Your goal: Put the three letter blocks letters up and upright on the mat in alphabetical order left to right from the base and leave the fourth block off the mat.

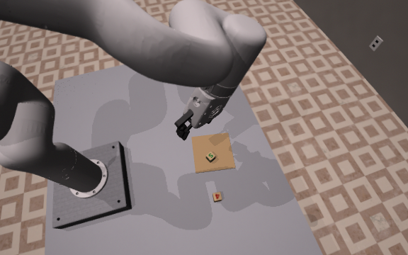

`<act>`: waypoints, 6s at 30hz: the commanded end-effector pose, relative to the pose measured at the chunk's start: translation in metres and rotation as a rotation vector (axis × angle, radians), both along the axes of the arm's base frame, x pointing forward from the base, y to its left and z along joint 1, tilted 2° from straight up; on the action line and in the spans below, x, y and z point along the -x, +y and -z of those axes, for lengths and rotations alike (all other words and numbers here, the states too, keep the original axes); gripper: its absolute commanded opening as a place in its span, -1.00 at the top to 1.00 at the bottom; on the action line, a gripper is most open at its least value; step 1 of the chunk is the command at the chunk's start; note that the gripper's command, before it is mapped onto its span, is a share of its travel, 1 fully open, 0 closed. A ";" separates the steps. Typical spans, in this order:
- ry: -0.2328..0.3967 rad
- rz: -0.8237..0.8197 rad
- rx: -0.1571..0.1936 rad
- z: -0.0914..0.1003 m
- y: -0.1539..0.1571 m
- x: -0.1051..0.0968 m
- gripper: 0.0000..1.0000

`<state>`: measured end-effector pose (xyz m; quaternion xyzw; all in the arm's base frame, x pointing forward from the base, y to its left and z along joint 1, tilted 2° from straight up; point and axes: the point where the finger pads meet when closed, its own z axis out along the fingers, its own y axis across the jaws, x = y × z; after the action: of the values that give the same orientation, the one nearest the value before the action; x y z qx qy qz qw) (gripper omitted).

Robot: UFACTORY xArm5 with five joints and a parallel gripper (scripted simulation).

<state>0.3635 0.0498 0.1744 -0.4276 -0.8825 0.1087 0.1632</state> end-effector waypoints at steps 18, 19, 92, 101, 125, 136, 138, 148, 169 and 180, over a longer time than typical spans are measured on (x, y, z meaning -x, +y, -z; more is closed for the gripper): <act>-0.148 0.675 0.202 -0.023 -0.014 -0.015 -1.00; -0.154 0.710 0.210 -0.024 -0.015 -0.015 -1.00; -0.392 2.724 0.032 0.099 -0.132 -0.087 -1.00; -0.422 2.868 -0.114 0.129 -0.154 -0.068 -1.00; -0.441 2.958 -0.222 0.142 -0.165 -0.049 -1.00; -0.441 2.958 -0.222 0.142 -0.165 -0.049 -1.00; -0.441 2.958 -0.222 0.142 -0.165 -0.049 -1.00; -0.441 2.958 -0.222 0.142 -0.165 -0.049 -1.00; -0.441 2.952 -0.219 0.142 -0.164 -0.050 -1.00; -0.452 2.589 -0.075 0.147 -0.101 -0.083 -1.00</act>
<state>0.4355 -0.0705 0.0285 -0.9481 0.2052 -0.2427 0.0128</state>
